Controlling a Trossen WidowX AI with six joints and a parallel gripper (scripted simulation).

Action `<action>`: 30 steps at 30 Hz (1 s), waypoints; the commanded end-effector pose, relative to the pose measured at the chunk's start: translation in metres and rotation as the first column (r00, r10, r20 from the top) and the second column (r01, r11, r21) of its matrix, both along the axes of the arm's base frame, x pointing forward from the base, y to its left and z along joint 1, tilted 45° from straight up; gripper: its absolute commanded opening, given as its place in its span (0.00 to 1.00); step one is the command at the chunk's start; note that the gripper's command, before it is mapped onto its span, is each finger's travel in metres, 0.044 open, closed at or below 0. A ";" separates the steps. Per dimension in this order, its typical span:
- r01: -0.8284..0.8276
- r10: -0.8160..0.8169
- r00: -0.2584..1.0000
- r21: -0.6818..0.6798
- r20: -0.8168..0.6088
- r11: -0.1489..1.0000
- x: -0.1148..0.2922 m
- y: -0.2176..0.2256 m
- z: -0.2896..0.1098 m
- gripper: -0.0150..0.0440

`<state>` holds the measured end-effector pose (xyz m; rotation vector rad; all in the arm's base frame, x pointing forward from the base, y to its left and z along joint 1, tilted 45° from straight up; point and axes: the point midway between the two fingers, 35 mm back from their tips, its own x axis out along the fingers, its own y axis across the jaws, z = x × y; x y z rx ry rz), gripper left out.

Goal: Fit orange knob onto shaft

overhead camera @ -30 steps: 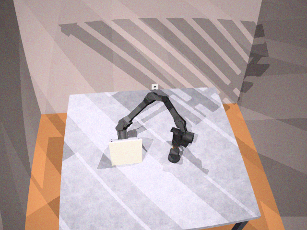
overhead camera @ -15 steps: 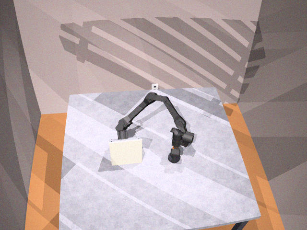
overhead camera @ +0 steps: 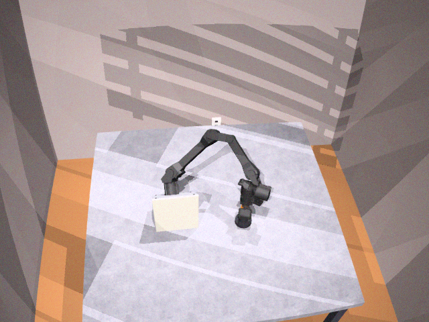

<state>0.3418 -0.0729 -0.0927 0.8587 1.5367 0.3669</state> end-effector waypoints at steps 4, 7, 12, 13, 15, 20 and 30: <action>-0.004 0.004 1.000 0.000 0.005 1.000 0.000 0.001 -0.001 0.25; -0.004 0.004 1.000 0.000 0.005 1.000 -0.001 -0.002 0.002 0.25; -0.023 0.023 0.999 -0.002 0.023 1.000 0.000 -0.003 0.004 0.25; -0.043 0.043 0.998 -0.004 0.043 0.999 0.001 -0.003 0.004 0.25; -0.093 0.094 0.991 -0.011 0.092 0.996 0.001 -0.003 0.003 0.25; -0.152 0.153 0.977 -0.023 0.149 0.988 0.001 -0.001 0.001 0.25; -0.152 0.153 0.977 -0.023 0.149 0.988 0.001 0.000 0.000 0.25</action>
